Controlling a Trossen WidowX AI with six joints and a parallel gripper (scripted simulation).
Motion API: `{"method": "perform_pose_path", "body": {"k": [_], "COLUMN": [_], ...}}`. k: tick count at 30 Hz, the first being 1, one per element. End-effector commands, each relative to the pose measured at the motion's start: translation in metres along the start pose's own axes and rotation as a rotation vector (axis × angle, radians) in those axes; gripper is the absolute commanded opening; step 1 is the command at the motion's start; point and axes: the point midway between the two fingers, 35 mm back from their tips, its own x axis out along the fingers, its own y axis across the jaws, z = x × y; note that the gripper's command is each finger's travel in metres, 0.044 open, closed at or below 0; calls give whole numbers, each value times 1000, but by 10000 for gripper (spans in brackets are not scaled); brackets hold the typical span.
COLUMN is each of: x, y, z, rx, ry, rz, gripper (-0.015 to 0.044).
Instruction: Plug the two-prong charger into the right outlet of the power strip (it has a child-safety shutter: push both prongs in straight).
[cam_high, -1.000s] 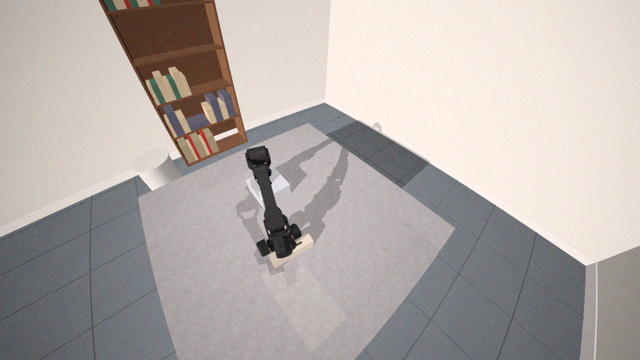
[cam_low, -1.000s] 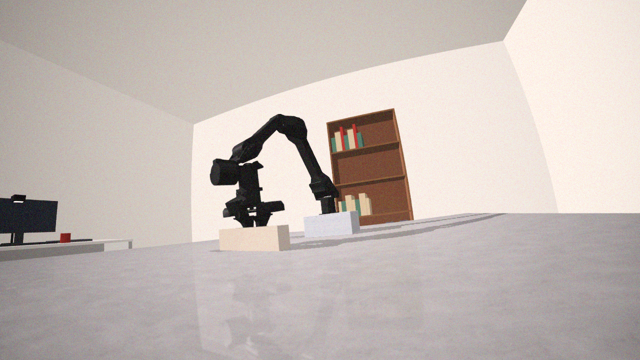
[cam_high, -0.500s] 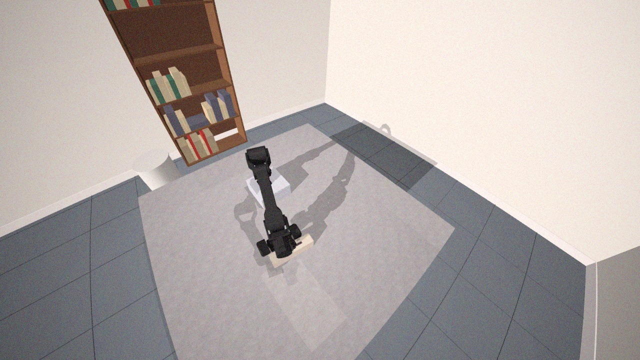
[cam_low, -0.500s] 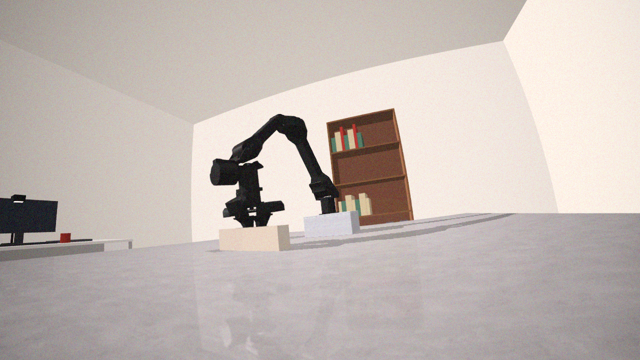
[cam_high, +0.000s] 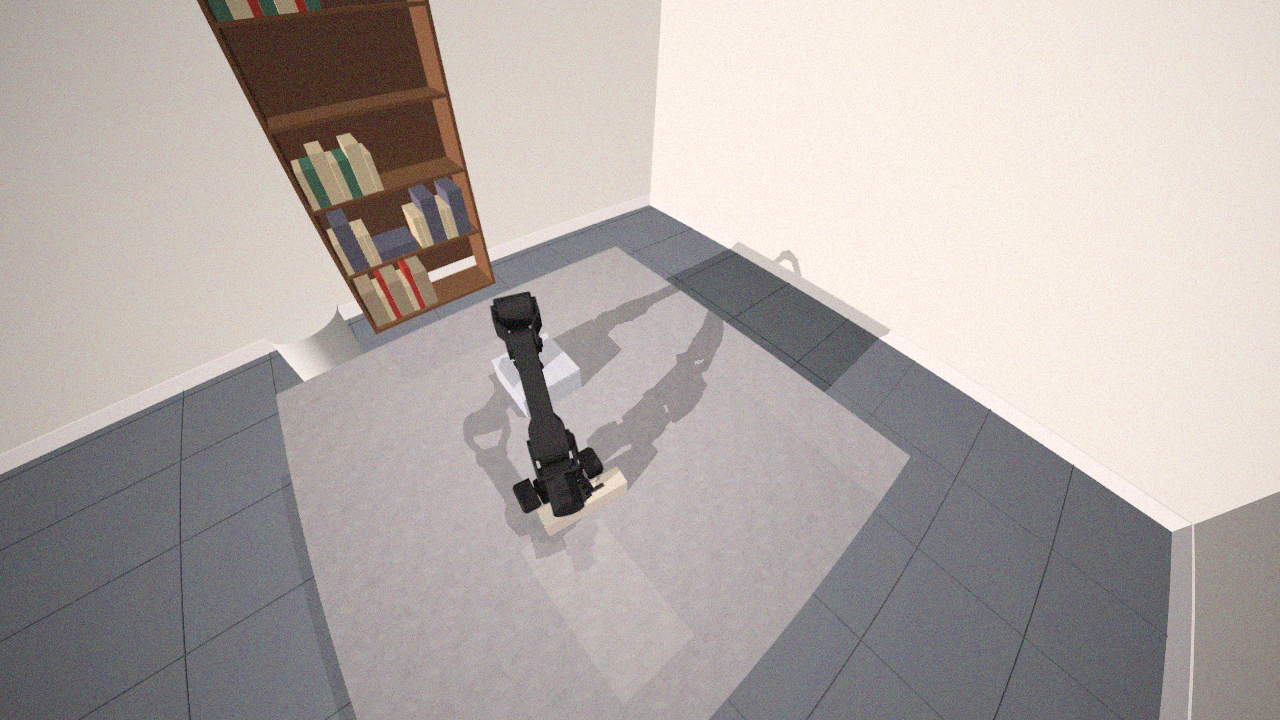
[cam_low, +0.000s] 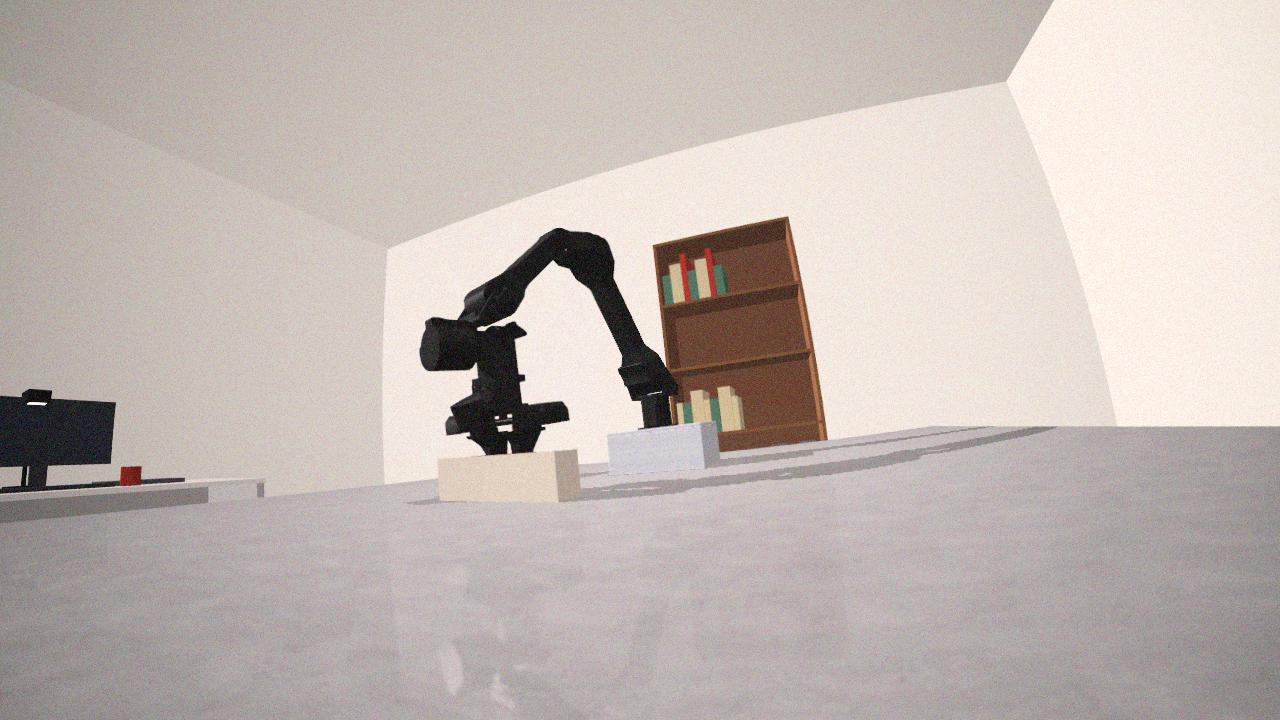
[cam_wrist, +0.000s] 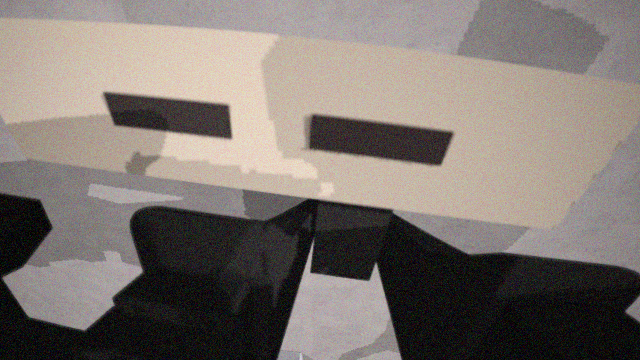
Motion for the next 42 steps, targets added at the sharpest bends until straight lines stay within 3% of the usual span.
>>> {"method": "perform_pose_path", "body": {"k": [1,5,22,42], "x": [0,0,0,1], "y": [0,0,0,0], "z": [0,0,0,-4], "rx": [0,0,0,1], "ry": [-2,-2,-2,-13], "rz": [0,0,0,-1], "gripper": [0,0,440,440]}}
